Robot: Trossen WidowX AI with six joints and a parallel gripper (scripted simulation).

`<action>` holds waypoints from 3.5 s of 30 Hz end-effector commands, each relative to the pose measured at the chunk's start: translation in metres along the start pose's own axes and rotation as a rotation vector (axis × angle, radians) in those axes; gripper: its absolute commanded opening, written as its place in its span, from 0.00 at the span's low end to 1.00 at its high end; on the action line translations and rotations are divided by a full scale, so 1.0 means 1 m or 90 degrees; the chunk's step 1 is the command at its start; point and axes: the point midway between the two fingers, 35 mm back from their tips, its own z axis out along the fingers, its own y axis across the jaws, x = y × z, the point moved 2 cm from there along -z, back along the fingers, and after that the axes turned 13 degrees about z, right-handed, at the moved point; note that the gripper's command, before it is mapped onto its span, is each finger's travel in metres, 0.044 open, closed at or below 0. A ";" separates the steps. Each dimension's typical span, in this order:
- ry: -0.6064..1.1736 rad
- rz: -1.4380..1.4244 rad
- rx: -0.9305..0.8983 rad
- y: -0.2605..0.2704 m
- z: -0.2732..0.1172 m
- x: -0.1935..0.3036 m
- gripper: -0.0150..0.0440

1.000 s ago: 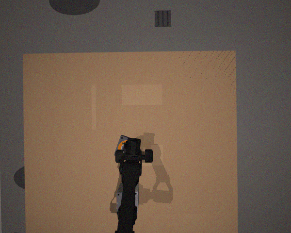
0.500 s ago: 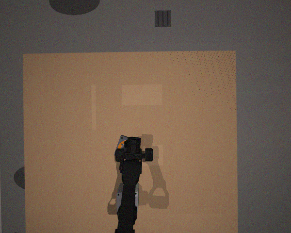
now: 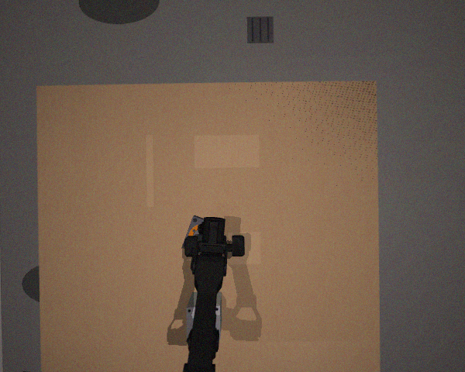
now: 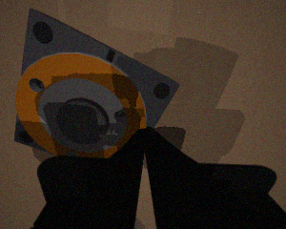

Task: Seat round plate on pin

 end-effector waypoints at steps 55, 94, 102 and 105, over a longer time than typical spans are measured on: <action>-0.015 -0.001 -0.007 0.022 -0.006 -0.032 0.25; -0.015 -0.001 -0.008 0.032 -0.052 -0.032 0.25; -0.011 -0.004 -0.003 0.032 -0.042 -0.033 0.25; -0.011 -0.004 -0.003 0.032 -0.042 -0.033 0.25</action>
